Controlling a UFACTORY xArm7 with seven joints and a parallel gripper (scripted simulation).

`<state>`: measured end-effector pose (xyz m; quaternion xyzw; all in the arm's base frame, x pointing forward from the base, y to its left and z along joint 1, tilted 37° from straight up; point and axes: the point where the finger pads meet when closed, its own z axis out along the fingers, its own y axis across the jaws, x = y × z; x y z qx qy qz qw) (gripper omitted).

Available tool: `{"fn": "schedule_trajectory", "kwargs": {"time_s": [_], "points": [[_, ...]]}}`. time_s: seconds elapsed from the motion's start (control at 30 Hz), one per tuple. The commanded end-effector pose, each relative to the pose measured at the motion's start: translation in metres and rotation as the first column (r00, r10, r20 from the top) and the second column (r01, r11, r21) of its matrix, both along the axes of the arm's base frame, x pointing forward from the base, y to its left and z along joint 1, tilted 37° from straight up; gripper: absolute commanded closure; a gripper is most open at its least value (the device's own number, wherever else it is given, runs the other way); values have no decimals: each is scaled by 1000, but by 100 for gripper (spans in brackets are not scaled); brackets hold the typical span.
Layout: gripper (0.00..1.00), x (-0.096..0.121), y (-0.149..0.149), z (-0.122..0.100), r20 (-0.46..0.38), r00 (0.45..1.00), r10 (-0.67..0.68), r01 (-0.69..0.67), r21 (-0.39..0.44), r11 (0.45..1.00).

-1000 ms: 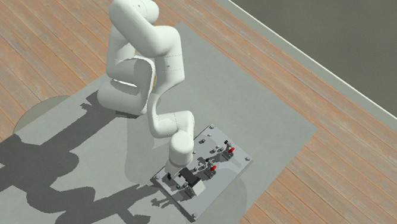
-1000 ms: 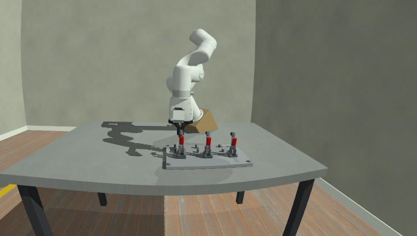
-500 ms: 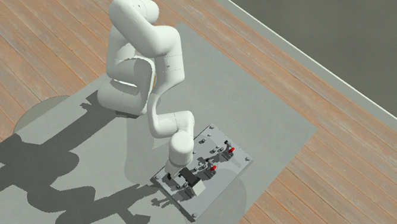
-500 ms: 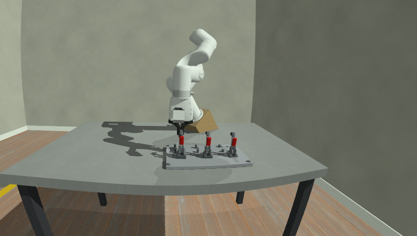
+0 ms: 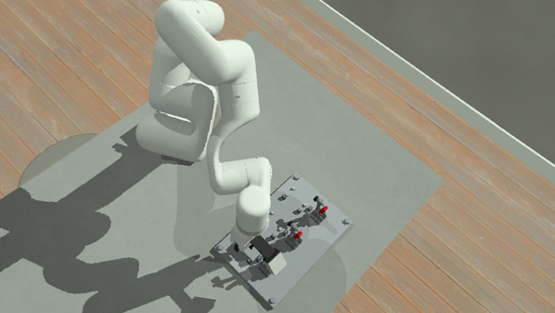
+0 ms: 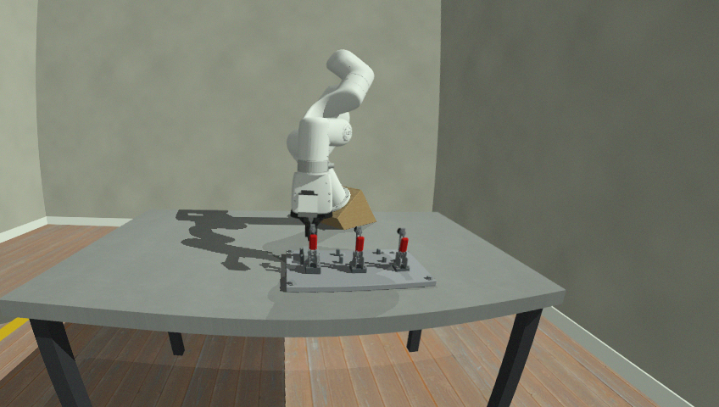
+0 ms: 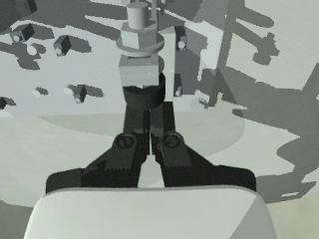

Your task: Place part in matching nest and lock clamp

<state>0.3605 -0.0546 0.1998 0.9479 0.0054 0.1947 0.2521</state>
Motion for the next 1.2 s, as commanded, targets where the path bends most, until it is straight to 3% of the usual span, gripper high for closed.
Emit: {"fn": "schedule_trajectory", "kwargs": {"time_s": [0.0,0.47,1.17], "points": [[100,4,-3,-5,2,1000,2,-2,0,1000],[100,5,-2,-8,2,1000,2,-2,0,1000],[100,7,28,-25,2,1000,2,-2,0,1000]]}}
